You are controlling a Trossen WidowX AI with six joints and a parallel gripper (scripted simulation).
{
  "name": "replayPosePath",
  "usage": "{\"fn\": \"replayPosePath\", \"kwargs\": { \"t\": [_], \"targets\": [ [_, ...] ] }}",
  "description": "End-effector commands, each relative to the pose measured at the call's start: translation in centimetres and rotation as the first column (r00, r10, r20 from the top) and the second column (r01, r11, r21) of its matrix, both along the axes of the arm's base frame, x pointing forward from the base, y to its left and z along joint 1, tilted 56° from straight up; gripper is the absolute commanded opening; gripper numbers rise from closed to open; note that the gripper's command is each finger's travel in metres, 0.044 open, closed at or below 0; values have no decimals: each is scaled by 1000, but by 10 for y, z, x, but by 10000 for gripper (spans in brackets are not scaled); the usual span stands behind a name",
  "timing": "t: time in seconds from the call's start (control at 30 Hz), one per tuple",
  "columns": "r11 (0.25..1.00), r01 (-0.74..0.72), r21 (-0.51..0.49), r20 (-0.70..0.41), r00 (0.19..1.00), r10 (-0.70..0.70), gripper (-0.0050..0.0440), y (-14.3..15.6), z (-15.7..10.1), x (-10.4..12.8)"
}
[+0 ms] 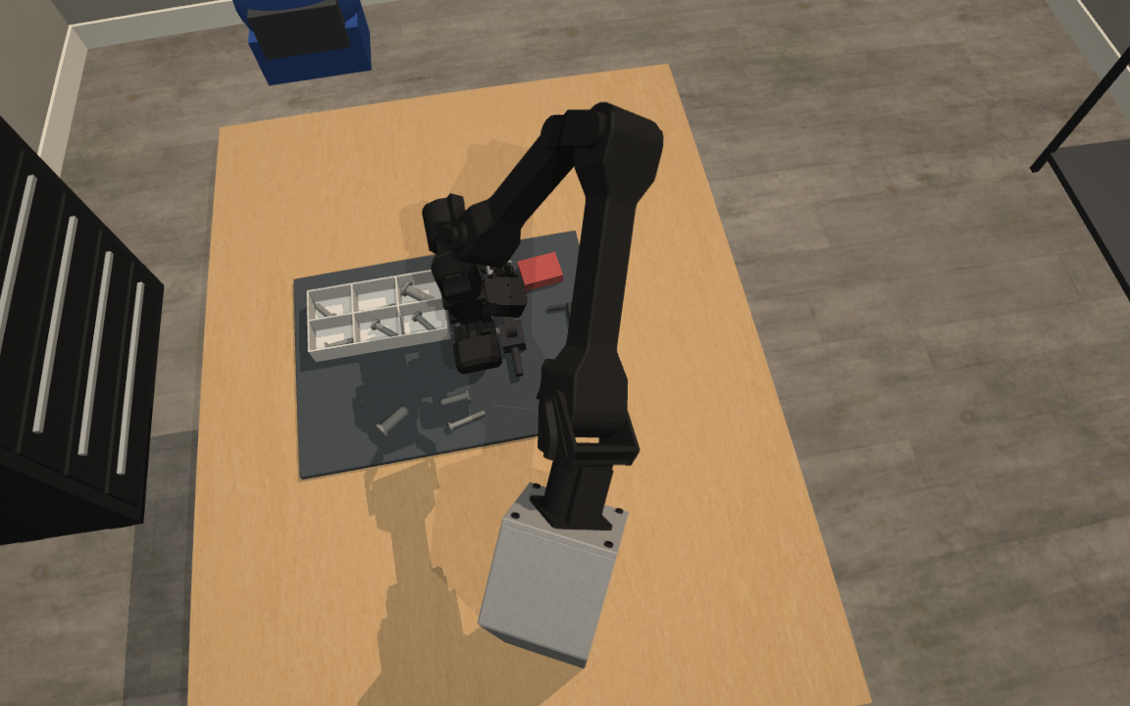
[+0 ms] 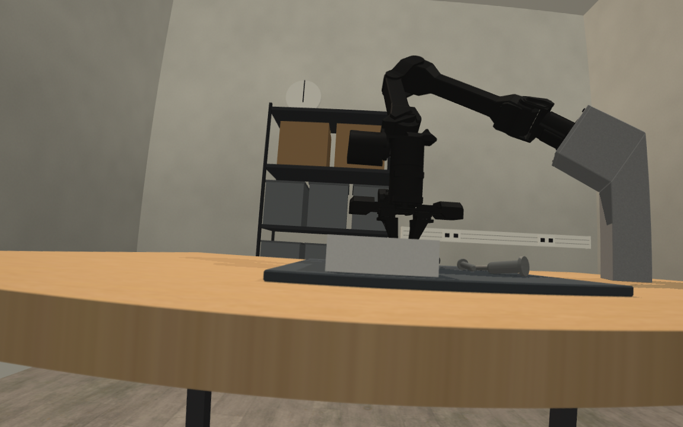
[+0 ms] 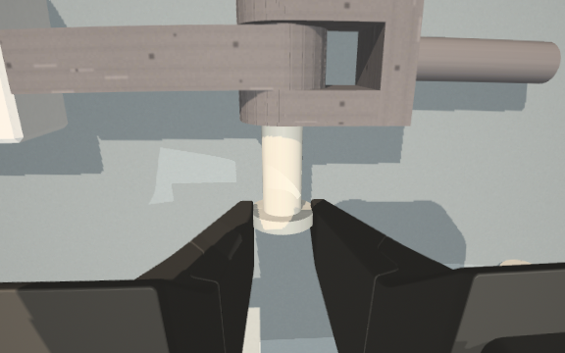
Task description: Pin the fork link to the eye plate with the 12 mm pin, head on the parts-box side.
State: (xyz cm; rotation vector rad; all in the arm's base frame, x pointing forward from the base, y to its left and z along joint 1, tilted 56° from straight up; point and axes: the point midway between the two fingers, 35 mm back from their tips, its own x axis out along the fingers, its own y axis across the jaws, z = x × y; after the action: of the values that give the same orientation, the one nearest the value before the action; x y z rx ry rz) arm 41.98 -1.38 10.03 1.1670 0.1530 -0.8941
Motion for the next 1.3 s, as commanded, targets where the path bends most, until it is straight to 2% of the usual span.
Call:
{"fn": "replayPosePath", "kwargs": {
  "t": [0.0, 1.27],
  "targets": [
    [999, 45, -19, 18, 999, -44, -50, -11, 7, 0],
    [998, 51, -24, 19, 999, -50, -50, -11, 6, 0]
  ]
}}
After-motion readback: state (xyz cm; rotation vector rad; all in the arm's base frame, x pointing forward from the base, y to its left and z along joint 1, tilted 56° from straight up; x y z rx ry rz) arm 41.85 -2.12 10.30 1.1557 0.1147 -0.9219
